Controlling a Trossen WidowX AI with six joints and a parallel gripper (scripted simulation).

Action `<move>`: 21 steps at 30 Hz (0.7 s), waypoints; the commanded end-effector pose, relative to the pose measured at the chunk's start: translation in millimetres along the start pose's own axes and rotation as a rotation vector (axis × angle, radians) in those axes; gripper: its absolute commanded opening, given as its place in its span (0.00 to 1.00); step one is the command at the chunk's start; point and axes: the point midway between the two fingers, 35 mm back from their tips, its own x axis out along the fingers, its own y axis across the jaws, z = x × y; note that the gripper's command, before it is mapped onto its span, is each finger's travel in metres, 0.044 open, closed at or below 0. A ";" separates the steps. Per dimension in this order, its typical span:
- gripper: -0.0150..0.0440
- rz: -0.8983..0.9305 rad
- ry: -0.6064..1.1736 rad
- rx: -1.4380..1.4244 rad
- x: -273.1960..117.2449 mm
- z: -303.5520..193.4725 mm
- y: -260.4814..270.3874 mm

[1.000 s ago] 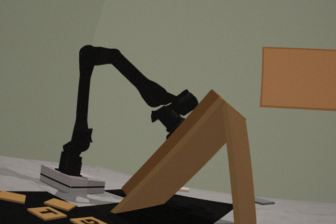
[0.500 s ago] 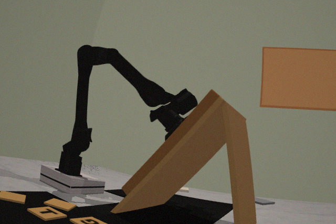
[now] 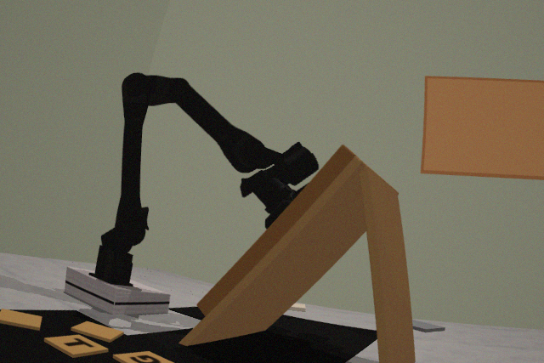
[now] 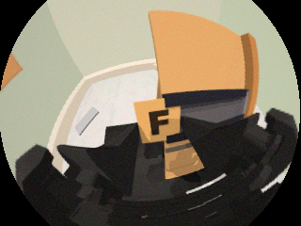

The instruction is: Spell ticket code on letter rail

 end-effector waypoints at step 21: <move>0.25 0.005 0.000 -0.003 -0.7 0.0 -11.8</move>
